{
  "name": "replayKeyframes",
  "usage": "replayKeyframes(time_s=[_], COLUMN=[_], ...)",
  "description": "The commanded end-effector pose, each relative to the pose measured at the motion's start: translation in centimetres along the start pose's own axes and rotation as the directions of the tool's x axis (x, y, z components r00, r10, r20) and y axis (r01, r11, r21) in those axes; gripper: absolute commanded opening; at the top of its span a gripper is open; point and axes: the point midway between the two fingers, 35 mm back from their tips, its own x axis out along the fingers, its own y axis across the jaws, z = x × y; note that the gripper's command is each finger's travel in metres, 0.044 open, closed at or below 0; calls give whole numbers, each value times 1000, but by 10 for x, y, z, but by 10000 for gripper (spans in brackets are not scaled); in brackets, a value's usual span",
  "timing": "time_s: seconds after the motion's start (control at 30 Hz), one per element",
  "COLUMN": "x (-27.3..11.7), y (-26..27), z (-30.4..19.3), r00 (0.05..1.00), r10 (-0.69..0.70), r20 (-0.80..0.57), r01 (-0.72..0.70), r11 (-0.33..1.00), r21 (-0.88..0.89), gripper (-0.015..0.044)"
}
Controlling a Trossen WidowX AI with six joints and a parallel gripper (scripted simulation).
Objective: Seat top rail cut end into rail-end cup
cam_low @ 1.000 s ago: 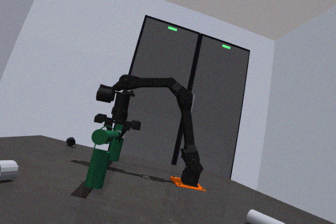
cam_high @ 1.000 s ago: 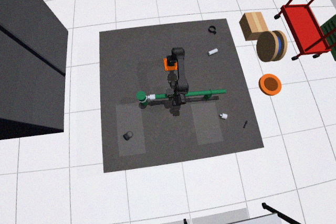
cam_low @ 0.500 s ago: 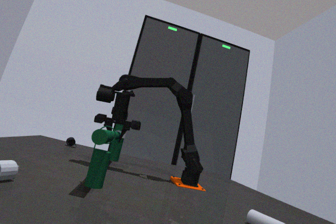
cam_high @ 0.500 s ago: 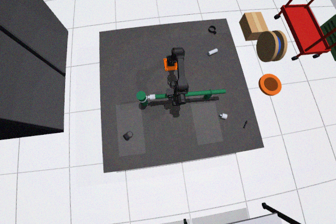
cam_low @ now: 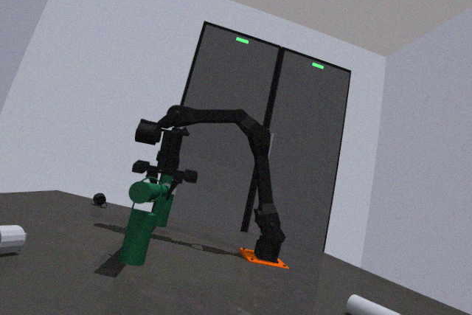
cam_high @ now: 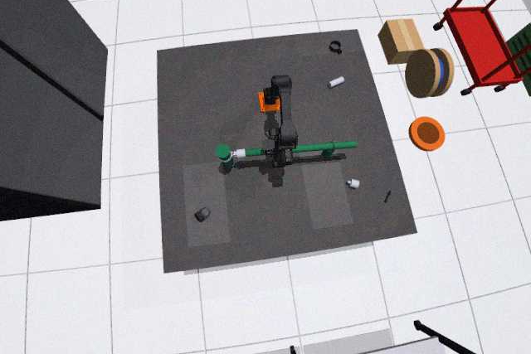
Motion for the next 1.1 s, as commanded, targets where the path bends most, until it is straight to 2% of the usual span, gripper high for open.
replayKeyframes(time_s=[0.0,1.07], x=[0,0], y=[1,1], z=[4,12], r00=[1000,1000], r10=[3,3], r20=[9,11], r01=[-3,-3], r11=[1000,1000], r21=[-1,-2], gripper=[0,0])
